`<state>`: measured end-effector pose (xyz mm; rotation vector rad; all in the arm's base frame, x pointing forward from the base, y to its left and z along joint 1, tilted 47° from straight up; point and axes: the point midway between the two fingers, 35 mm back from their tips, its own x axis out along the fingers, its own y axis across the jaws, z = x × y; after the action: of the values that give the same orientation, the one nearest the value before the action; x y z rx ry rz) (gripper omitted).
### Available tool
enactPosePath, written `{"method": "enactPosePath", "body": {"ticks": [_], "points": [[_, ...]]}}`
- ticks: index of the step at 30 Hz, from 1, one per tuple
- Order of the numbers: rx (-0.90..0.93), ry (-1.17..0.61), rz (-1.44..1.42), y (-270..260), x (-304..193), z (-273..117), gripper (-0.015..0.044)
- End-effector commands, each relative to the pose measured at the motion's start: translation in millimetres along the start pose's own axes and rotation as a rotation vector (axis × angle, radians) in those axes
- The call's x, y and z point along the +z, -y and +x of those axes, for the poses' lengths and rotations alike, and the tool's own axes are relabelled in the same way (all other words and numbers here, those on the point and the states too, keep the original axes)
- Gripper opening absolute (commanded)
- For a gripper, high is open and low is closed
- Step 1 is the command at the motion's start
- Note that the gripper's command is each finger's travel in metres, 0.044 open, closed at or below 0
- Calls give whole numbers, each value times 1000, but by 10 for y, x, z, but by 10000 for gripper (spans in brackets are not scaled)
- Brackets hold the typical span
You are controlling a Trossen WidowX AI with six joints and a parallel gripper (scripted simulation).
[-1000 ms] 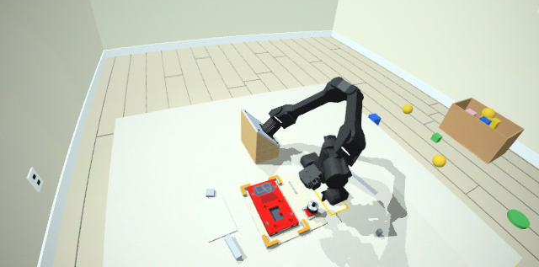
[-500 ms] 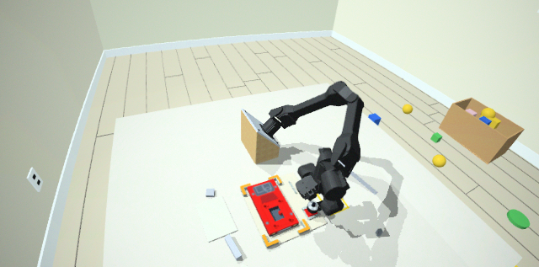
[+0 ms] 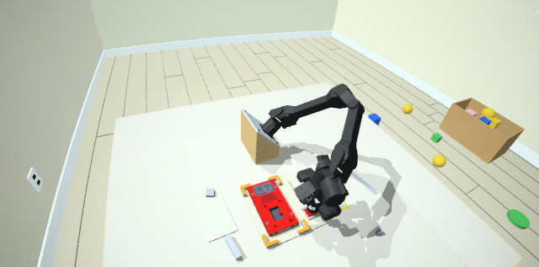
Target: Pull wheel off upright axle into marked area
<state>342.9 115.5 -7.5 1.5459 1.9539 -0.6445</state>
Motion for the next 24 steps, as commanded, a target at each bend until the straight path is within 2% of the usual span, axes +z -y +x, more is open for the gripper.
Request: {"method": "enactPosePath", "body": {"ticks": [1,4,10,11,24], "points": [[-3,0,-1,6,0,2,188],[-3,0,-1,6,0,2,168],[-2,0,-1,5,0,-9,10],[-2,0,-1,5,0,-13,0],[-1,0,-1,3,1,-55,0]]}}
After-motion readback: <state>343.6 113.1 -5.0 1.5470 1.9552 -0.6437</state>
